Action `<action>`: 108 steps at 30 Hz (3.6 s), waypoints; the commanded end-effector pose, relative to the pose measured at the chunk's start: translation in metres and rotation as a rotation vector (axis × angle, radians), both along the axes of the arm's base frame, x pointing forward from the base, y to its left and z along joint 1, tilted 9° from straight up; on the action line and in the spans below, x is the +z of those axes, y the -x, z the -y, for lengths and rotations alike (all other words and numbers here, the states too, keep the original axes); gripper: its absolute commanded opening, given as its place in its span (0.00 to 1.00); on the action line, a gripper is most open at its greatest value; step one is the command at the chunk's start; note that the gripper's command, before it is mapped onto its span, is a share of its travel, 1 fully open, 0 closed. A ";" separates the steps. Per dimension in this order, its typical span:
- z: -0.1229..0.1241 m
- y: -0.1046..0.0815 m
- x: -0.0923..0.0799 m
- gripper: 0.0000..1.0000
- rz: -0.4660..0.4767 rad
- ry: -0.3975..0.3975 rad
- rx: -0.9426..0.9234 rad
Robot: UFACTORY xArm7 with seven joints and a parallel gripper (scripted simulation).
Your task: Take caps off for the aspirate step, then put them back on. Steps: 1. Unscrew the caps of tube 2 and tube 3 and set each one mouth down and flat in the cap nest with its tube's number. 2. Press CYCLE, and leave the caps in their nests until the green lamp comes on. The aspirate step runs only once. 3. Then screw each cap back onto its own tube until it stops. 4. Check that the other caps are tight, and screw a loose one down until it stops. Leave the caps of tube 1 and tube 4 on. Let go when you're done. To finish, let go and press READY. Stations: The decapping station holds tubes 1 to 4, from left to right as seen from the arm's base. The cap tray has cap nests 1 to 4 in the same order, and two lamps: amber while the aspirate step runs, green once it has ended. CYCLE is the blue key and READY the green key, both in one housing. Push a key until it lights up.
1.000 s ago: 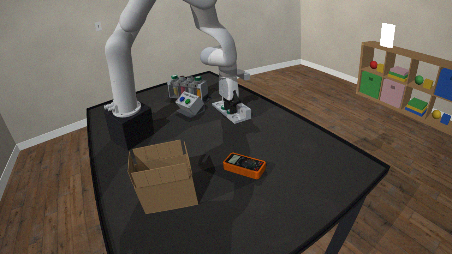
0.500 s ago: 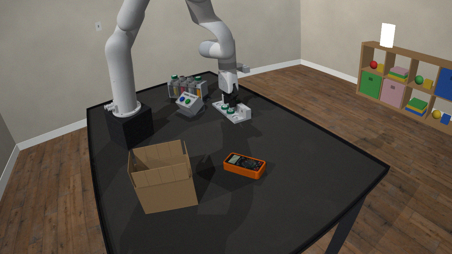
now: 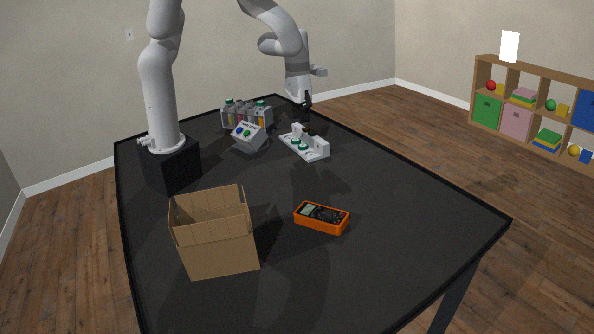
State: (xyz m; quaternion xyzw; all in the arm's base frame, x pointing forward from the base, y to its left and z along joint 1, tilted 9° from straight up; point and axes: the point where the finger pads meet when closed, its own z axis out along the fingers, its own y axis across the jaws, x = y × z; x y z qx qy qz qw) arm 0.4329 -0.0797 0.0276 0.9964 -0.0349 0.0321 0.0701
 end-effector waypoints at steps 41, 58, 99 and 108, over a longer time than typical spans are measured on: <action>-0.108 0.102 -0.013 0.00 0.180 -0.079 -1.260; -0.163 0.156 -0.043 0.00 0.179 -0.079 -1.260; -0.160 0.155 -0.065 0.00 0.179 -0.079 -1.260; -0.159 0.155 -0.068 0.00 0.179 -0.079 -1.260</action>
